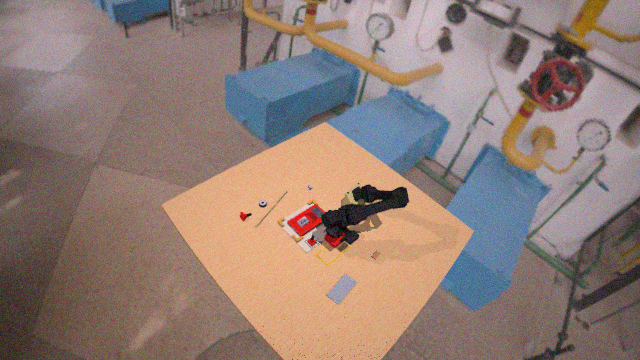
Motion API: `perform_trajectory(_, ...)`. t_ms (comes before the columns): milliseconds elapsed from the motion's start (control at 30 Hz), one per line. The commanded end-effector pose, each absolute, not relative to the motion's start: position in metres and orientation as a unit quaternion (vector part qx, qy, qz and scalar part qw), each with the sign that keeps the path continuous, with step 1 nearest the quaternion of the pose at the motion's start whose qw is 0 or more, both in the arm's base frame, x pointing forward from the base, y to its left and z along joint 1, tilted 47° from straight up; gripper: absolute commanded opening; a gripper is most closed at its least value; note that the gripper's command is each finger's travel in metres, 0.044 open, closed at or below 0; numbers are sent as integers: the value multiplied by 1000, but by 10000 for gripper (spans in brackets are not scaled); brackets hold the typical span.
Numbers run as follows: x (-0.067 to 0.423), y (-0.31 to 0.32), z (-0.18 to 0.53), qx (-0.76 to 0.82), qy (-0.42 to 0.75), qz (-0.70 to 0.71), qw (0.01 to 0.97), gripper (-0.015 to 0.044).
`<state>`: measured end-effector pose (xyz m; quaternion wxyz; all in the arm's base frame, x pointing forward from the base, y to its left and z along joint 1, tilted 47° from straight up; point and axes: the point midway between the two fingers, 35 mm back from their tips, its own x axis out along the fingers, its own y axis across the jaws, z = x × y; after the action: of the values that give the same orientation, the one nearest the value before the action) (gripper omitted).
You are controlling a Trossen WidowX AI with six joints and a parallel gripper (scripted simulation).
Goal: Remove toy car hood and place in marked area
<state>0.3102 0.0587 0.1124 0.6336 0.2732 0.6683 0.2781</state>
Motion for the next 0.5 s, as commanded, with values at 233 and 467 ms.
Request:
perform_trajectory(233, 305, 69, 120, 277, 668, 279, 632, 0)
perform_trajectory(467, 305, 72, 117, 277, 668, 279, 632, 0)
